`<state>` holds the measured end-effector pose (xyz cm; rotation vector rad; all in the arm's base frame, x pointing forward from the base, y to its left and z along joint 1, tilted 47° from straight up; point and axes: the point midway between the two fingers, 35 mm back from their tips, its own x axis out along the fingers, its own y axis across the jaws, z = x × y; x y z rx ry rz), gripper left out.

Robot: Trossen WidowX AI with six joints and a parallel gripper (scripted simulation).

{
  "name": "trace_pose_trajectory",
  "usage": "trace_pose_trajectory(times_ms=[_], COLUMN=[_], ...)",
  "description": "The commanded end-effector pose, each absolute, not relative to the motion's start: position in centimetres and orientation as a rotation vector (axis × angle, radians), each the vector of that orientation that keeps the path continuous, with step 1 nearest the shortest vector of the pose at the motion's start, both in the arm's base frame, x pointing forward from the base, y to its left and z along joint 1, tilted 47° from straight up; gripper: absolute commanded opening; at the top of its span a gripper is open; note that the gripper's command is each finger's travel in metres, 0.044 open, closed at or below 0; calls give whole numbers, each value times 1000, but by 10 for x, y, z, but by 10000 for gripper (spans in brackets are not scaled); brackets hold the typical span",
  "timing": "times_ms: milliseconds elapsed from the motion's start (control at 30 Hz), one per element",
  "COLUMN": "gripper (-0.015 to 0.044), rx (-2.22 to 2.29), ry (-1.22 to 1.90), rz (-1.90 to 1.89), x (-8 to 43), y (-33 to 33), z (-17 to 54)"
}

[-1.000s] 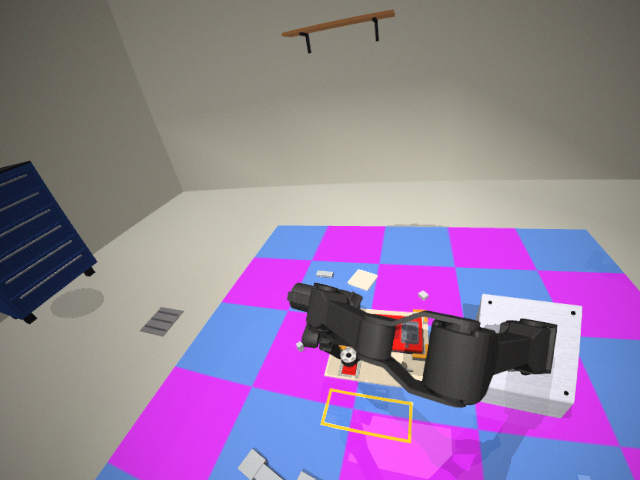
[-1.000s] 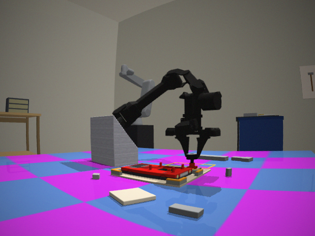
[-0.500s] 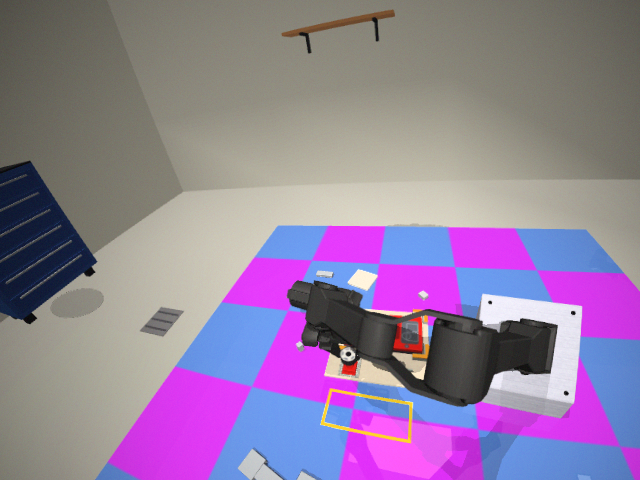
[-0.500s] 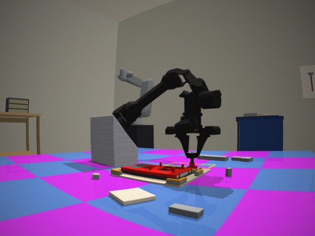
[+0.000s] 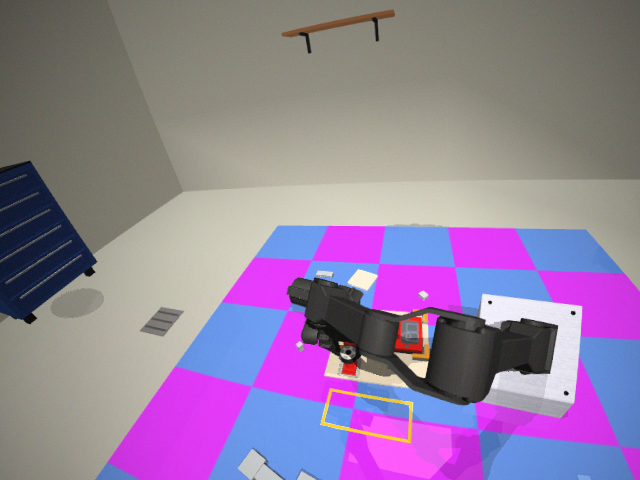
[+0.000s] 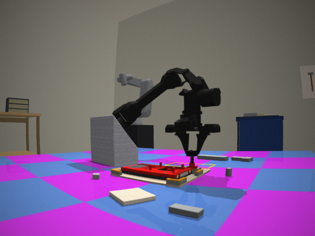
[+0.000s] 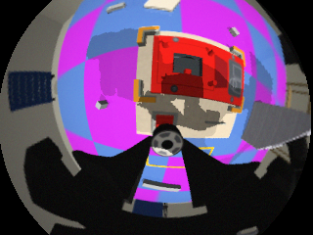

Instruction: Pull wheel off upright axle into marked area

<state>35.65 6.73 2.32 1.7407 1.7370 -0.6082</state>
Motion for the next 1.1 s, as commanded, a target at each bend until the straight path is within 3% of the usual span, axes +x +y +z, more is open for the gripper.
trace_pose_trajectory(times_ms=[0, 1067], gripper=[0, 0], rx=[1747, 1751], ry=[1733, 1729], rz=[-606, -607], x=[356, 352], y=[64, 35], z=[26, 54])
